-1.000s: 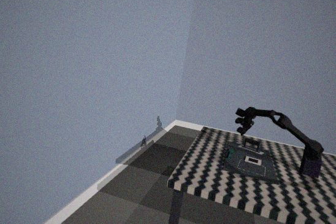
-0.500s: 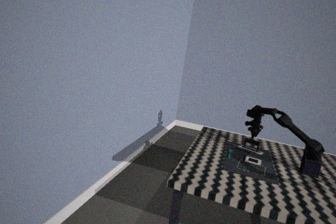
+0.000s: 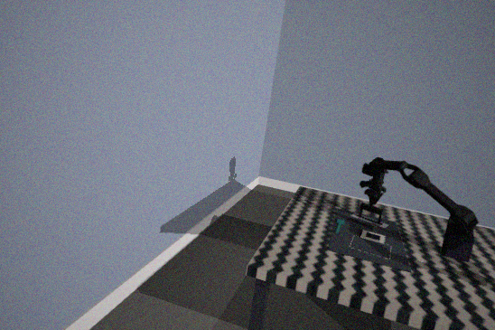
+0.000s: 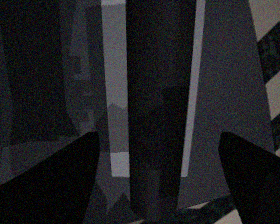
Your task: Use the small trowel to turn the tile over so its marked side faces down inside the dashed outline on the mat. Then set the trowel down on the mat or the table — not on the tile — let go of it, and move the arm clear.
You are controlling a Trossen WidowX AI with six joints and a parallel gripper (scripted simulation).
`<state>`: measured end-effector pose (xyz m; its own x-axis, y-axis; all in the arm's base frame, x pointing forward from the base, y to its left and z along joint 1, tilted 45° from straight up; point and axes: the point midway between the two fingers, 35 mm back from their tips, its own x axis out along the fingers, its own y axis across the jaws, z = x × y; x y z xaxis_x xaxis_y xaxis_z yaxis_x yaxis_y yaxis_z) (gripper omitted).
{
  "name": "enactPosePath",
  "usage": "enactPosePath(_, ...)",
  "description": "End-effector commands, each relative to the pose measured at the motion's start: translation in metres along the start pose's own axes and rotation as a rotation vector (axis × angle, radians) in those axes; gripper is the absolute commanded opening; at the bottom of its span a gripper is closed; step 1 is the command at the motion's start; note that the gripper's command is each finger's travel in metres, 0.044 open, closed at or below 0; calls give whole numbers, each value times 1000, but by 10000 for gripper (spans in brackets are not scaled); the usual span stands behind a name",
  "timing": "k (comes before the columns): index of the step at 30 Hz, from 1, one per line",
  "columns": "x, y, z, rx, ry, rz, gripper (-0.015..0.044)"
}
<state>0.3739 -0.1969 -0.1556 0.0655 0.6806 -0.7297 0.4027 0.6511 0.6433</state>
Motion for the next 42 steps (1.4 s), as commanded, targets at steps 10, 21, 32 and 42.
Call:
enactPosePath(10,22,-1,0,6,1,7,270)
enactPosePath(21,30,-1,0,5,1,8,139)
enactPosePath(32,30,-1,0,5,1,8,130)
enactPosePath(42,30,-1,0,5,1,8,130)
